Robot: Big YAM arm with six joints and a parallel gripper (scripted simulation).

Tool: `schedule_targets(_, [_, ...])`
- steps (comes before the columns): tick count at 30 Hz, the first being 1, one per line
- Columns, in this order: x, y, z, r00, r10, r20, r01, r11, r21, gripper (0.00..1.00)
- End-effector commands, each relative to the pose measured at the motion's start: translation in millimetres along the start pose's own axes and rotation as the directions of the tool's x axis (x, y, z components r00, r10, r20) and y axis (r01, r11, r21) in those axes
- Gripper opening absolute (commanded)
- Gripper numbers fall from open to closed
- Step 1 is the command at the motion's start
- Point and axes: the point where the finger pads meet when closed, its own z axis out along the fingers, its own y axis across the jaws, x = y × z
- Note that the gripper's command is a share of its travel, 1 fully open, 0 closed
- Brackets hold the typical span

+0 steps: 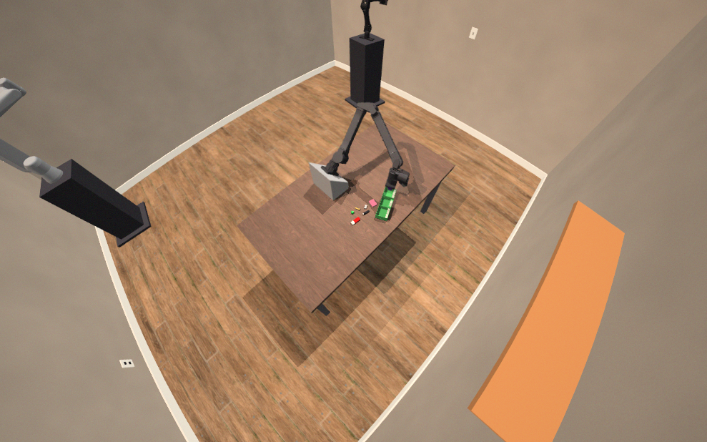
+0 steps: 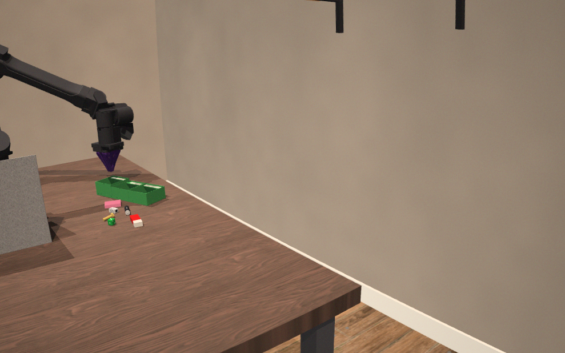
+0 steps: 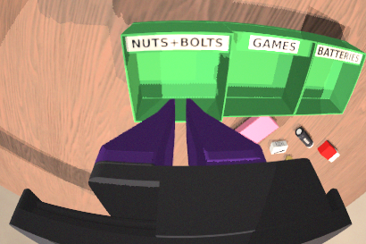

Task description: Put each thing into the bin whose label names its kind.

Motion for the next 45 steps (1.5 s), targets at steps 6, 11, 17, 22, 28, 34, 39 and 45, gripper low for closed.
schedule_targets(6, [-11, 4, -8.0, 0.999, -0.023, 0.025, 0.023, 1.0, 0.005, 0.08])
schedule_targets(11, [-20, 6, -38.1, 0.998, -0.039, 0.053, 0.039, 0.999, 0.013, 0.08])
schedule_targets(17, [-18, 7, -89.6, 0.998, -0.042, 0.053, 0.041, 0.999, 0.018, 0.08])
schedule_targets(22, [-16, -1, -107.6, 0.999, -0.021, 0.035, 0.021, 1.0, 0.011, 0.08])
schedule_targets(28, [-15, 3, -157.0, 0.998, -0.034, 0.043, 0.034, 0.999, 0.023, 0.08])
schedule_targets(34, [2, 7, -134.7, 1.0, -0.021, -0.009, 0.021, 1.0, -0.007, 0.08])
schedule_targets(39, [-16, 4, -153.7, 0.998, -0.046, 0.039, 0.045, 0.999, 0.022, 0.08])
schedule_targets(45, [9, -27, -128.7, 0.986, 0.164, 0.022, -0.164, 0.986, 0.007, 0.65])
